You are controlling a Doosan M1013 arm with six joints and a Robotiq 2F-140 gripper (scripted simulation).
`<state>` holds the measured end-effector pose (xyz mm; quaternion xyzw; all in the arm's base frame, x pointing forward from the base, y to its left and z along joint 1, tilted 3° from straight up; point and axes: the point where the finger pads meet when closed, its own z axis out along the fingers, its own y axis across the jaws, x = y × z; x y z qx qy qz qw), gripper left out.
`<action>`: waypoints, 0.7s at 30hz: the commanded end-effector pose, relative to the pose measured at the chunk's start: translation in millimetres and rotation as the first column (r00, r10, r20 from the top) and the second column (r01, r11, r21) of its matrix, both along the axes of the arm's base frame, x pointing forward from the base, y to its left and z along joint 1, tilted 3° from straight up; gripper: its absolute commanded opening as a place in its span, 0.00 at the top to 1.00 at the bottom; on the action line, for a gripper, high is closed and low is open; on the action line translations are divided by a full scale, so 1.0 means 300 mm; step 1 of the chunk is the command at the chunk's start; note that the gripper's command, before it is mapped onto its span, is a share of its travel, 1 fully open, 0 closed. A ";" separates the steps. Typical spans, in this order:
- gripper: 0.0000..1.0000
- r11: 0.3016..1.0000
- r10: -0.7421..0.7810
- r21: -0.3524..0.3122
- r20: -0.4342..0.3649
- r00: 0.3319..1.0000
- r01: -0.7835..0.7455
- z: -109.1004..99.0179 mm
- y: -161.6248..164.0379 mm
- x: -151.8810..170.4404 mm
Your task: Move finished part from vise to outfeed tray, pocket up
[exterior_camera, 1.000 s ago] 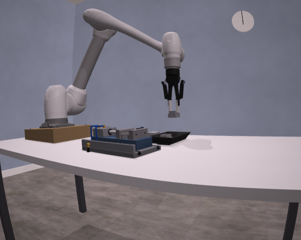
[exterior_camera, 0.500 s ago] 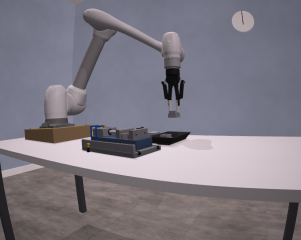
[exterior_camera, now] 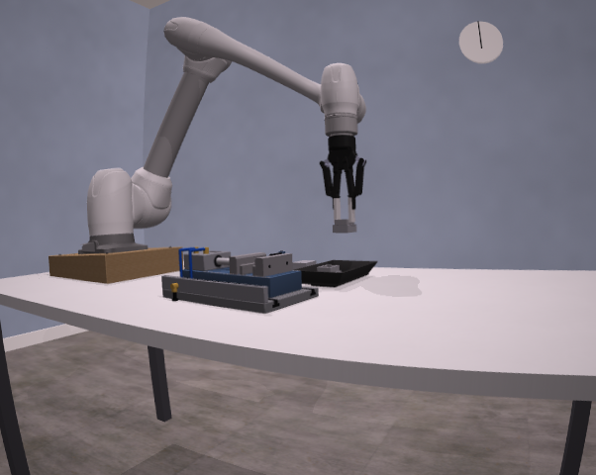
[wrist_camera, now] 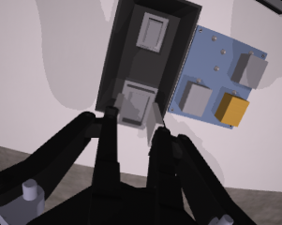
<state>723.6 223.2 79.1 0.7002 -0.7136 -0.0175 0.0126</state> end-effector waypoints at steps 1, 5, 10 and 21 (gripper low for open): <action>1.00 1.000 -0.003 0.004 -0.004 1.000 0.003 -0.002 0.013 0.002; 1.00 1.000 -0.003 0.004 -0.004 1.000 0.003 -0.002 0.013 0.002; 1.00 1.000 -0.003 0.004 -0.004 1.000 0.003 -0.003 0.013 0.002; 1.00 1.000 -0.003 0.004 -0.004 1.000 0.003 -0.019 0.013 0.002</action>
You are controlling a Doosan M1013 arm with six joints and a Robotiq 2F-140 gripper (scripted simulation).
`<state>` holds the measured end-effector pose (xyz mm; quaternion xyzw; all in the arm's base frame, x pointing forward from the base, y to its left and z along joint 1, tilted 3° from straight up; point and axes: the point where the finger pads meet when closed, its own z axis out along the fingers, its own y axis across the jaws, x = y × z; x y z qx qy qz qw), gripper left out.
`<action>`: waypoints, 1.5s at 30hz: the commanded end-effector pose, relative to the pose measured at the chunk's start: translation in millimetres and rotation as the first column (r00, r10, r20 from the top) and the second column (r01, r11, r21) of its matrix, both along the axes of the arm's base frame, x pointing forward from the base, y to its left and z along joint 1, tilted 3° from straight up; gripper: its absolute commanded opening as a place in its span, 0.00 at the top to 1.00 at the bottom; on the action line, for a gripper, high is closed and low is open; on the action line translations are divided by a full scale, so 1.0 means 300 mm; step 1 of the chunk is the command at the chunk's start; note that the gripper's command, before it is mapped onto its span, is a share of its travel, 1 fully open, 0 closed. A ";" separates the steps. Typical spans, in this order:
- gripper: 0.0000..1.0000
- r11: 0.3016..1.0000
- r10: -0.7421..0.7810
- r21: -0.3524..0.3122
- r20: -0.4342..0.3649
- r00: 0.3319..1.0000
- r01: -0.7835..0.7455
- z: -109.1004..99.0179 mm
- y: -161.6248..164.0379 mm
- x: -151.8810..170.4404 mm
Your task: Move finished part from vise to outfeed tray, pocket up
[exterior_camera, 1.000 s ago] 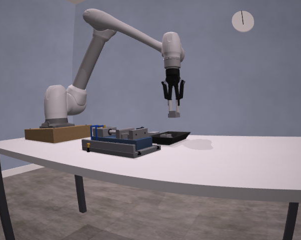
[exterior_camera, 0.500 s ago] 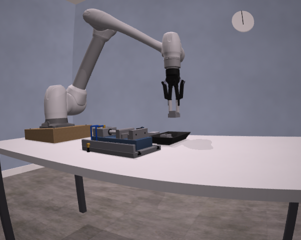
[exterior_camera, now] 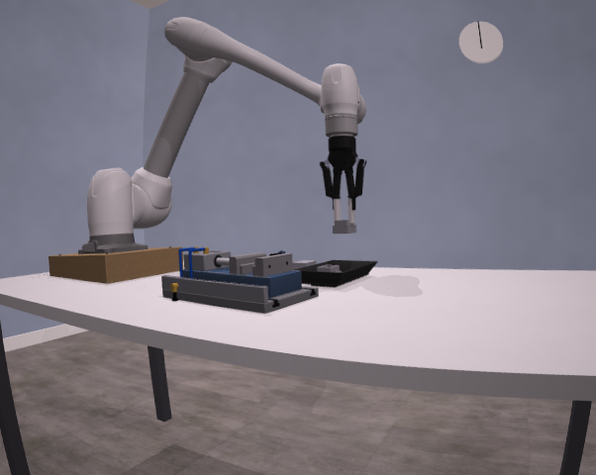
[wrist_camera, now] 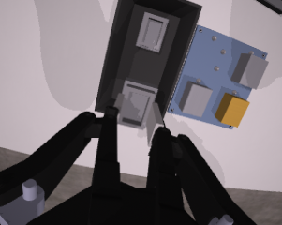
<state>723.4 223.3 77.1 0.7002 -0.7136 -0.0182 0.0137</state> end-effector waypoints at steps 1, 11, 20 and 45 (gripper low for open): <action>1.00 1.000 -0.003 0.004 -0.001 1.000 0.003 -0.016 0.013 0.002; 1.00 1.000 -0.003 0.004 -0.001 1.000 0.003 -0.048 0.013 0.000; 1.00 1.000 -0.003 0.004 -0.001 1.000 0.003 -0.101 0.014 -0.002; 1.00 1.000 -0.003 0.004 -0.001 1.000 0.003 -0.242 0.015 -0.009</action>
